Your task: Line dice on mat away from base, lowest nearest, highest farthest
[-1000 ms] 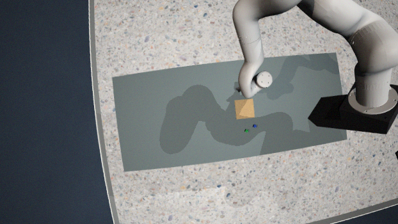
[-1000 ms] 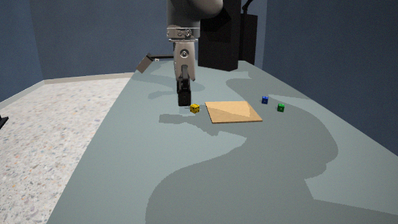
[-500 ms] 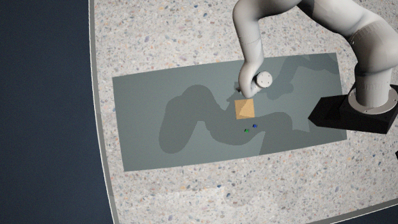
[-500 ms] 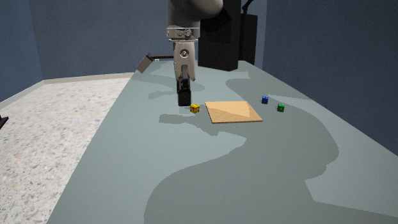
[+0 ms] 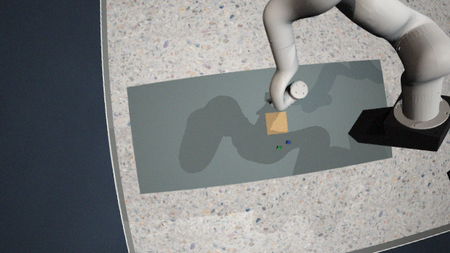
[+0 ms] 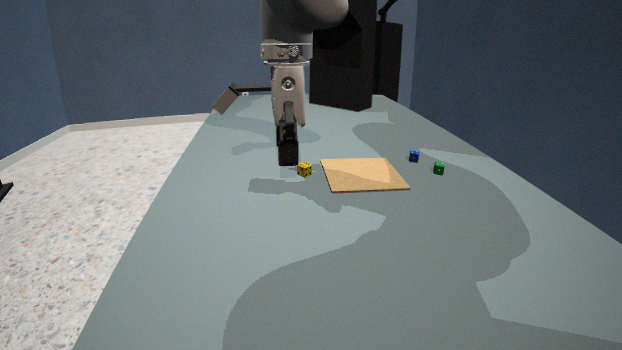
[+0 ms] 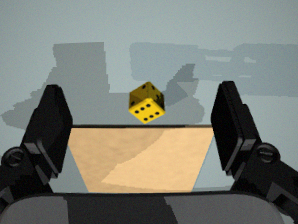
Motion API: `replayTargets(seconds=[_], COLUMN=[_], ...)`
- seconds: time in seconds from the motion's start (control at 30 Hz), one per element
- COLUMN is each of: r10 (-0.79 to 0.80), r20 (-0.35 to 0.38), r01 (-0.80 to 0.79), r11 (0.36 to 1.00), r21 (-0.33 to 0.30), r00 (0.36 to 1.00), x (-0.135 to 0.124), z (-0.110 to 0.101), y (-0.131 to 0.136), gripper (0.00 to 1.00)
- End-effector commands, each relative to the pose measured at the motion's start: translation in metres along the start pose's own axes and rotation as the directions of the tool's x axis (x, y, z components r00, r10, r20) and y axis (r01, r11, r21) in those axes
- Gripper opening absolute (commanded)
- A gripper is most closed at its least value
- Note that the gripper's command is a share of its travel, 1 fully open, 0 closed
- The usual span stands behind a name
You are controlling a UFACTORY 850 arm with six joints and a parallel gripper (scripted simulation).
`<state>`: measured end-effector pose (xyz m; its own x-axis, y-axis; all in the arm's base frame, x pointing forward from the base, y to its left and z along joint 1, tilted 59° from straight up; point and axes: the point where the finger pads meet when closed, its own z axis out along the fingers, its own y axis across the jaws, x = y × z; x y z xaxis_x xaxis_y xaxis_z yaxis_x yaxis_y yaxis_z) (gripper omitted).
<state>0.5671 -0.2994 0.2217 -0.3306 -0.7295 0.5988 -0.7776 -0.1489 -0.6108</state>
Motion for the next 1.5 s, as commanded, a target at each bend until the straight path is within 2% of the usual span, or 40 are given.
replayTargets(seconds=[0.0,0.17,0.37,0.43,0.6,0.93,1.0,1.23,1.47], r10=[0.0,0.0,0.0,0.0,0.0,0.0,0.0,0.0,0.0], r20=[0.0,0.0,0.0,0.0,0.0,0.0,0.0,0.0,0.0], r01=[0.0,0.0,0.0,0.0,0.0,0.0,0.0,0.0,0.0], r11=[1.0,1.0,1.0,1.0,1.0,1.0,1.0,1.0,1.0], r21=[0.001,0.001,0.001,0.001,0.001,0.001,0.001,0.001,0.001], r00=[1.0,1.0,1.0,1.0,1.0,1.0,1.0,1.0,1.0], x=[0.0,-0.006,-0.032,-0.032,-0.067,-0.154,-0.154,-0.206,-0.236], z=[0.0,0.0,0.0,0.0,0.0,0.0,0.0,0.0,0.0], y=[0.0,0.001,0.006,0.006,0.013,0.03,0.03,0.04,0.046], gripper=[1.0,1.0,1.0,1.0,1.0,1.0,1.0,1.0,1.0])
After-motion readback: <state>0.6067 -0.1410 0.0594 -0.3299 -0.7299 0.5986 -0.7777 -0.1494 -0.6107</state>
